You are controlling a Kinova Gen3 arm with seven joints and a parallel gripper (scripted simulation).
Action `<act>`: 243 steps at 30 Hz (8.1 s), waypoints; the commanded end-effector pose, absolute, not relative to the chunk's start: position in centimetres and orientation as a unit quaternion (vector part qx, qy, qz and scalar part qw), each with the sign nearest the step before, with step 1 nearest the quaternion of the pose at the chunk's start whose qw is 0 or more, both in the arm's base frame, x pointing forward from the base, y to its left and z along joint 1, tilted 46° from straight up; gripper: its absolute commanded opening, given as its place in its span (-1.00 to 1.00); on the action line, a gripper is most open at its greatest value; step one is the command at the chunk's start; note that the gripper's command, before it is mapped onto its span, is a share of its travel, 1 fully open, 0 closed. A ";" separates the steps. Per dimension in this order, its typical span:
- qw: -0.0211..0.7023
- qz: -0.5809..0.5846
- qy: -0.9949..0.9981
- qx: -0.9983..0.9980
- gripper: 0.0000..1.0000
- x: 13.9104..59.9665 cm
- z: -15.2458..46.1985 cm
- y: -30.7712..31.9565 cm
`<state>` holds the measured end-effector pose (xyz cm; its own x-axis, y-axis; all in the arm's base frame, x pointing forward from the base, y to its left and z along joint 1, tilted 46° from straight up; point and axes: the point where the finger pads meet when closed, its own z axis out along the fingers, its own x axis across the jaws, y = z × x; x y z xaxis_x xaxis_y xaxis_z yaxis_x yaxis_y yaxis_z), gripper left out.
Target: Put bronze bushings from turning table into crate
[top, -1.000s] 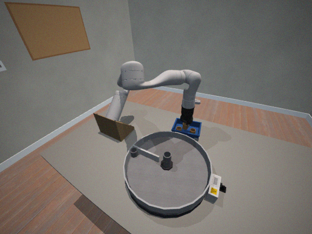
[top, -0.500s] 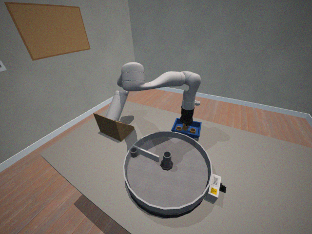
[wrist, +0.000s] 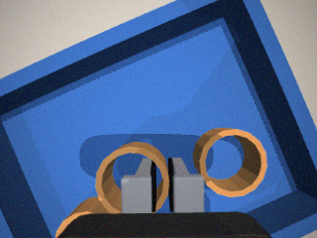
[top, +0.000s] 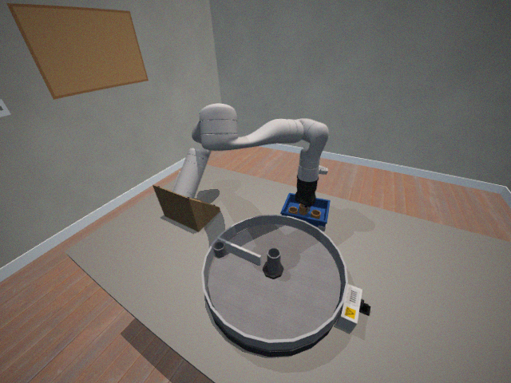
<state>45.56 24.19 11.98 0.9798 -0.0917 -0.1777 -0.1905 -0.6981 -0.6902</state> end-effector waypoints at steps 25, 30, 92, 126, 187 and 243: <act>0.381 0.066 0.076 -0.919 -1.00 45.4 11.3 24.9; 0.381 0.066 0.076 -0.919 -1.00 45.4 11.2 25.0; 0.381 0.066 0.076 -0.919 -0.05 45.4 11.1 25.1; 0.381 0.066 0.076 -0.919 -0.05 45.4 11.1 25.1; 0.381 0.066 0.076 -0.919 -0.05 45.4 12.7 23.5; 0.381 0.066 0.076 -0.919 -0.05 46.1 20.9 15.2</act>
<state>45.98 15.38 20.78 0.9797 -0.0848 -0.1815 -0.1886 -0.6969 -0.6919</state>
